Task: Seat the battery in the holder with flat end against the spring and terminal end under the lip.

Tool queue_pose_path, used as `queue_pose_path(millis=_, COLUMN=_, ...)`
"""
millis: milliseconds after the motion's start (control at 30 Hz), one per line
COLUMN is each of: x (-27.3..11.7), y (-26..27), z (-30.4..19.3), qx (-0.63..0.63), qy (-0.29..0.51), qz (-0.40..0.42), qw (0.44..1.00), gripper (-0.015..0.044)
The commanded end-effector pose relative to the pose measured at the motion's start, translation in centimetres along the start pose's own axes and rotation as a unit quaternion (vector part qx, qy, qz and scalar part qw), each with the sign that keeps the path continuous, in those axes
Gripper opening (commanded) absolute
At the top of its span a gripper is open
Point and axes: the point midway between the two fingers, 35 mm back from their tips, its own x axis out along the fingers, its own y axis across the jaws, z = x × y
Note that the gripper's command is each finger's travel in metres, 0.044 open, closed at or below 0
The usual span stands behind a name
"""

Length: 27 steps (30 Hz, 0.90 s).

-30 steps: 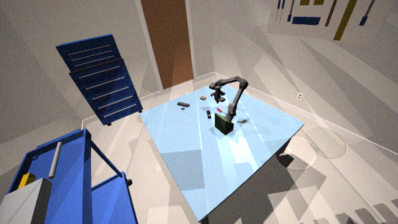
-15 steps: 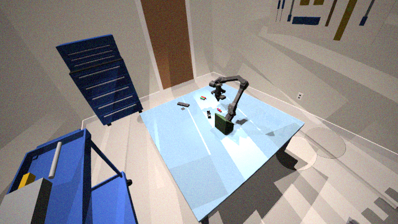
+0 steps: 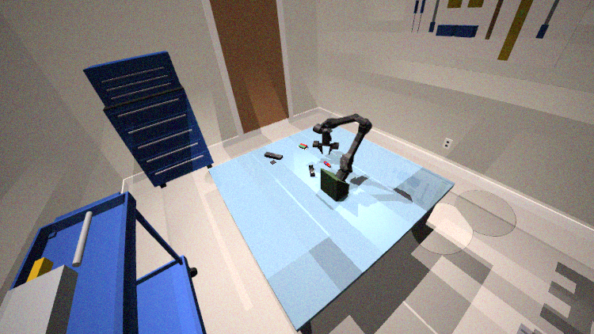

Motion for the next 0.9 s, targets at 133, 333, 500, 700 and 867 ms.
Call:
queue_pose_path(millis=133, x=3.9, y=-1.6, z=-1.0, qx=-0.418, qy=0.003, qz=-0.004, qw=0.908, gripper=0.0231)
queue_pose_path(millis=333, x=3.9, y=-1.6, z=-1.0, qx=-0.418, qy=0.003, qz=-0.004, qw=0.908, gripper=0.0231)
queue_pose_path(millis=500, x=3.9, y=-1.6, z=-1.0, qx=-0.418, qy=0.003, qz=-0.004, qw=0.908, gripper=0.0231)
queue_pose_path(millis=700, x=4.1, y=-1.6, z=-1.0, qx=-0.418, qy=0.003, qz=-0.004, qw=0.908, gripper=0.0231)
queue_pose_path(millis=867, x=4.8, y=-1.6, z=-1.0, qx=-0.418, qy=0.003, qz=-0.003, qw=0.908, gripper=0.0231)
